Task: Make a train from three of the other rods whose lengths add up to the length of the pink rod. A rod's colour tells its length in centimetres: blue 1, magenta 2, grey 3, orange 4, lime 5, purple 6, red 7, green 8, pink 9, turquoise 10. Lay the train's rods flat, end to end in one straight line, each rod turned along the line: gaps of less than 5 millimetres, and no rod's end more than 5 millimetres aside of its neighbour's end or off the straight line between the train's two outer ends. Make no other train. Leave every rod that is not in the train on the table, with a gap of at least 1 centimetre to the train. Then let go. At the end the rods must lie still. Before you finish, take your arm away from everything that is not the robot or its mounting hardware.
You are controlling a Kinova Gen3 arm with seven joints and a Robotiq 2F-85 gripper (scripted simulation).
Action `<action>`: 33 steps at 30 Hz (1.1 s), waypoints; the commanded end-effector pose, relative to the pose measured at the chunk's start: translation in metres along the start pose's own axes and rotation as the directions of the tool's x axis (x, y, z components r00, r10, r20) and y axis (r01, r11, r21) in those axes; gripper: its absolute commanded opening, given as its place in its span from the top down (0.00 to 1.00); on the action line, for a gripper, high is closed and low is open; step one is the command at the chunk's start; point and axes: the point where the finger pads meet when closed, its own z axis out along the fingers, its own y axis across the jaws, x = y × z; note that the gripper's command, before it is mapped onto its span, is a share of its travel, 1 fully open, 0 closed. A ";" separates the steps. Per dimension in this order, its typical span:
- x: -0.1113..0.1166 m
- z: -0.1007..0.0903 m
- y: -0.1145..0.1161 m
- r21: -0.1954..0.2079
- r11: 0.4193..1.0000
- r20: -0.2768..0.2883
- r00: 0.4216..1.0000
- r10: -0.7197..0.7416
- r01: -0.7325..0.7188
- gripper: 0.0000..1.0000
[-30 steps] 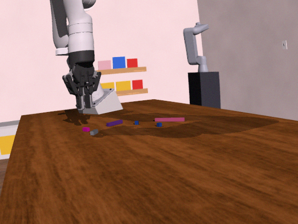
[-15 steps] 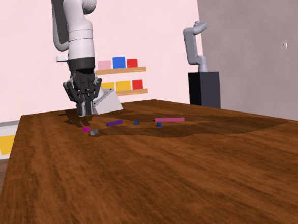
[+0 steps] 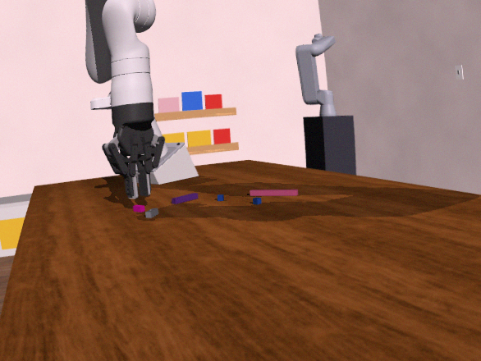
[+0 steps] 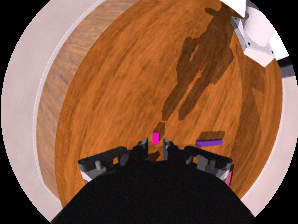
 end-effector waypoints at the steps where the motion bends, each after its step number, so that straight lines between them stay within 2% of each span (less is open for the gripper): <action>1: 0.002 0.004 0.000 0.000 1.000 -0.007 1.000 -0.001 0.001 0.76; 33: 0.002 0.008 0.000 0.000 1.000 -0.007 1.000 -0.001 0.001 0.76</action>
